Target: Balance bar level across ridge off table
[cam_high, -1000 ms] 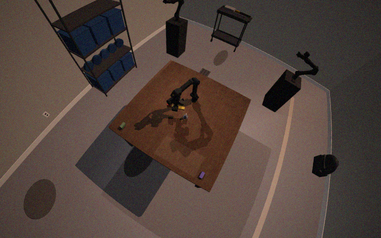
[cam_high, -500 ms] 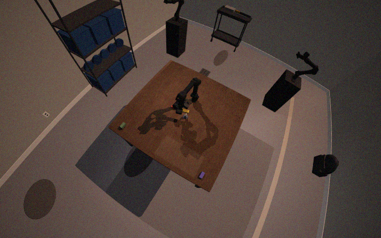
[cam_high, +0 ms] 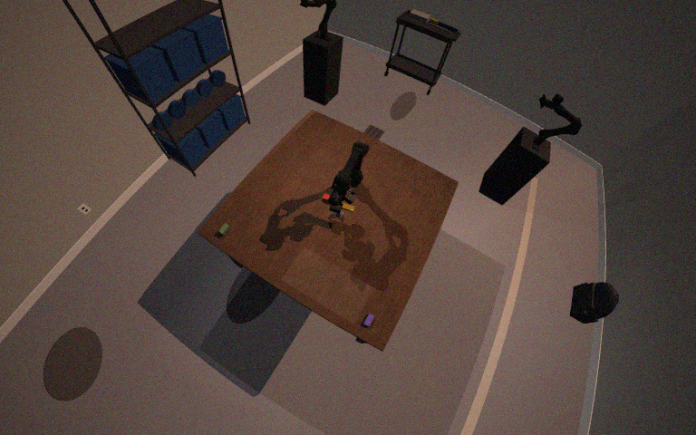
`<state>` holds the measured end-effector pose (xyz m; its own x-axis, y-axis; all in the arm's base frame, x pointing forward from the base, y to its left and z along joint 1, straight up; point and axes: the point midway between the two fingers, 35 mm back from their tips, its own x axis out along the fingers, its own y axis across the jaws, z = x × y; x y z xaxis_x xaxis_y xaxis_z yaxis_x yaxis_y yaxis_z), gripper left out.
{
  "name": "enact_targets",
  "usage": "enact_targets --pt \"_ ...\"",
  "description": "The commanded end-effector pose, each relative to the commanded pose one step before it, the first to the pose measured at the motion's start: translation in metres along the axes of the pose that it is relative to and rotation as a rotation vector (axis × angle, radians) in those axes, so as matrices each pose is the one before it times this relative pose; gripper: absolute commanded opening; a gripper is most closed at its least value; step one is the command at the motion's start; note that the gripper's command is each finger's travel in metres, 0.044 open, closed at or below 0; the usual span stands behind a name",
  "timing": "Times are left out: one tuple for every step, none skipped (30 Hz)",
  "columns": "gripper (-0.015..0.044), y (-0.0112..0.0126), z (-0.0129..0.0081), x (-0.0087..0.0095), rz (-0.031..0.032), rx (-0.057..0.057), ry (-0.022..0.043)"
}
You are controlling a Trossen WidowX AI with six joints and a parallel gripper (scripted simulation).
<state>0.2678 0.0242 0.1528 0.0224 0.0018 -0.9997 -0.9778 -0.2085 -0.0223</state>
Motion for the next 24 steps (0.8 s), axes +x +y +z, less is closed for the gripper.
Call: enact_targets --pt "0.0 0.00121 0.01715 -0.00124 -0.00389 0.0262 -0.00142" --pt "0.0 0.0003 0.00383 0.00002 0.00002 0.0058 -0.00038" --pt "0.0 0.00038 0.00382 0.00002 0.00003 0.0058 -0.00038" --pt "0.0 0.00045 0.0038 0.00002 0.00004 0.0058 -0.00037" --pt "0.0 0.00019 0.00378 0.00001 0.00001 0.0058 -0.00037" --pt "0.0 0.00021 0.00301 0.00001 0.00002 0.0046 -0.0003" --pt "0.0 0.00015 0.00181 0.00001 0.00001 0.0028 -0.00018" --pt "0.0 0.00005 0.0006 0.0 0.0 0.0009 -0.00006" --pt "0.0 -0.00003 0.0 0.00027 0.0 0.0 0.0" --pt "0.0 -0.00005 0.00003 0.00054 0.0 0.0 0.0" --pt "0.0 -0.00006 0.00007 0.00079 -0.00001 0.0 -0.00001" --pt "0.0 -0.00007 0.00012 0.00104 -0.00001 0.0 -0.00001" --pt "0.0 -0.00007 0.00017 0.00131 -0.00001 0.0 -0.00002" --pt "0.0 -0.00008 0.00021 0.0015 -0.00001 0.0 -0.00002" --pt "0.0 -0.00009 0.00024 0.00162 -0.00001 0.0 -0.00002" --pt "0.0 -0.00009 0.00025 0.00161 -0.00001 0.0 -0.00002" --pt "0.0 -0.00008 0.00025 0.0016 -0.00001 0.0 -0.00002" --pt "0.0 -0.00008 0.00027 0.00165 -0.00001 0.0 -0.00003" --pt "0.0 -0.0001 -0.00008 0.00165 -0.00001 0.0 0.00001" --pt "0.0 -0.00009 -0.00009 0.00165 -0.00001 0.0 0.00001" --pt "0.0 -0.00008 -0.00009 0.00165 -0.00001 0.0 0.00001" --pt "0.0 -0.00007 -0.00009 0.00165 -0.00001 0.0 0.00001" --pt "0.0 -0.00006 -0.00009 0.00165 -0.00001 0.0 0.00001" --pt "0.0 -0.00004 -0.00009 0.00165 0.0 0.0 0.00001"
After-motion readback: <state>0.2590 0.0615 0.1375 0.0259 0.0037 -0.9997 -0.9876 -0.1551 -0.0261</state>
